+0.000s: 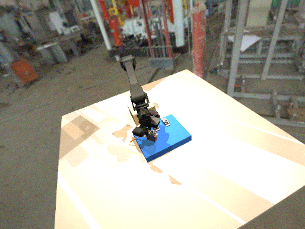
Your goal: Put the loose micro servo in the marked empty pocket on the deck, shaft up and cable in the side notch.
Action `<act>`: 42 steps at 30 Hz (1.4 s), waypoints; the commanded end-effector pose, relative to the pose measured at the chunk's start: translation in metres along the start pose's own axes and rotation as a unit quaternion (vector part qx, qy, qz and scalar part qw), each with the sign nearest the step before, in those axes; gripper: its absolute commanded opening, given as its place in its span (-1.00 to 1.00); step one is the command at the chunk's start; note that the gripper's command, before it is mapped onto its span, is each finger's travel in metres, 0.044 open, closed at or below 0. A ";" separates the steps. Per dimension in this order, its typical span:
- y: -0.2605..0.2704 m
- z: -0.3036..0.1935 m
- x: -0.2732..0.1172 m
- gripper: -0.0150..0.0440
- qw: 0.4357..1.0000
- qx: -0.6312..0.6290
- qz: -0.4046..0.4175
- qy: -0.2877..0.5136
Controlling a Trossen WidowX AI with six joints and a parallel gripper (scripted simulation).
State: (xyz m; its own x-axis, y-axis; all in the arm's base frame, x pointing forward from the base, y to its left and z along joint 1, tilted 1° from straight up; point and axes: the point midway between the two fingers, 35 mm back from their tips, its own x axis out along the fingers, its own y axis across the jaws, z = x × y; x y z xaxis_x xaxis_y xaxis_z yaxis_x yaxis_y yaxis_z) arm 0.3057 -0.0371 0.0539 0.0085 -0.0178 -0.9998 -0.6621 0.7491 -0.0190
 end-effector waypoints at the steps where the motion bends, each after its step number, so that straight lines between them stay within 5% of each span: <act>1: -0.001 0.000 -0.001 -0.49 0.998 0.063 -0.001 -0.001; 16: -0.001 0.000 -0.001 -0.49 0.953 0.304 -0.001 -0.001; 42: 0.047 -0.067 0.000 -0.49 0.952 0.307 0.000 0.002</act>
State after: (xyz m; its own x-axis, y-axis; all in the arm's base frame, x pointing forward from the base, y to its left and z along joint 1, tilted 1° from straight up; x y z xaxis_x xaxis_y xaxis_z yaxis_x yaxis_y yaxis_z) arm 0.2341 -0.0441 0.0517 -0.0054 -0.0161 -0.9999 -0.0957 0.9953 -0.0155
